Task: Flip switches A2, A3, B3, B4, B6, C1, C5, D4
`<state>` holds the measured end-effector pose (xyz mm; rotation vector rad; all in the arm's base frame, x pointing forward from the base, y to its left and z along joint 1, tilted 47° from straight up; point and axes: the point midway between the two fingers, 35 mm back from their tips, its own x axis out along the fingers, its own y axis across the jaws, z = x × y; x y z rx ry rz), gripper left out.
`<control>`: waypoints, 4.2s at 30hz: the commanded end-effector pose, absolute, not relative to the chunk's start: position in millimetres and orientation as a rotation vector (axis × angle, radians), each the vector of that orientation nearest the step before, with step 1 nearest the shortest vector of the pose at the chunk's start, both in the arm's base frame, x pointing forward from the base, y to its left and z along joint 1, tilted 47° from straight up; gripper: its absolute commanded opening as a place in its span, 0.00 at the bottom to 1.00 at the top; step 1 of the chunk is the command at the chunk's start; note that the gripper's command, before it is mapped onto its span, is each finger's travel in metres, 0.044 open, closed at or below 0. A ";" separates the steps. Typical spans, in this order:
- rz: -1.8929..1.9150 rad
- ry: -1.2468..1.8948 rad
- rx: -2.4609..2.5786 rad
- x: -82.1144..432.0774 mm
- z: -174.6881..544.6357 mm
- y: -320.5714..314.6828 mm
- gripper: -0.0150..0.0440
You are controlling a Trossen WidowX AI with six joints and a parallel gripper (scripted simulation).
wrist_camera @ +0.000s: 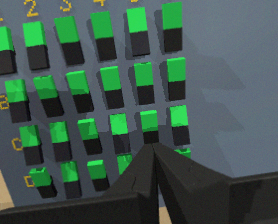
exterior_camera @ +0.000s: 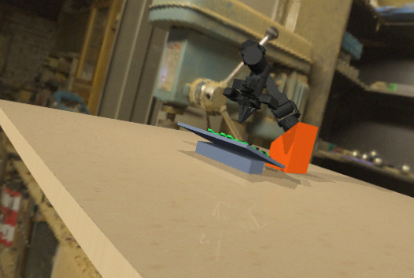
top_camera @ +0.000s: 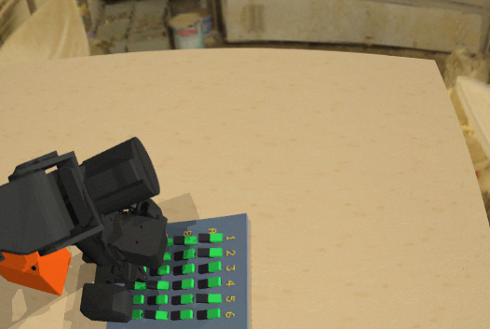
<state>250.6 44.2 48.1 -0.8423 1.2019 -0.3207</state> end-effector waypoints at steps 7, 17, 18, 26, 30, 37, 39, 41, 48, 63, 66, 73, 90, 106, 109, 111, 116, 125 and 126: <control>-0.338 1.228 -0.850 260.8 28.6 20.1 0.25; -0.338 1.228 -0.850 265.1 20.3 12.0 0.25; -0.338 1.228 -0.850 265.6 19.5 11.3 0.25; -0.338 1.228 -0.851 269.4 12.4 4.5 0.25; -0.338 1.228 -0.851 269.4 12.4 4.5 0.25; -0.338 1.228 -0.851 269.4 12.4 4.5 0.25; -0.338 1.228 -0.851 269.4 12.4 4.5 0.25; -0.338 1.228 -0.851 269.4 12.4 4.5 0.25; -0.338 1.228 -0.851 269.4 12.3 4.5 0.25; -0.338 1.228 -0.851 270.1 10.9 3.2 0.25; -0.339 1.228 -0.851 270.3 10.6 2.9 0.25; -0.339 1.228 -0.851 270.6 10.0 2.3 0.25; -0.339 1.228 -0.851 271.4 8.5 0.8 0.25; -0.323 1.206 -0.851 239.6 48.5 42.7 0.25; -0.321 1.208 -0.850 204.8 33.4 40.1 0.25; -0.323 1.208 -0.852 190.0 27.5 36.9 0.25; -0.322 1.206 -0.852 189.0 25.2 35.2 0.25; -0.312 1.182 -0.855 200.0 2.9 13.3 0.25; -0.312 1.182 -0.855 200.0 2.9 13.3 0.25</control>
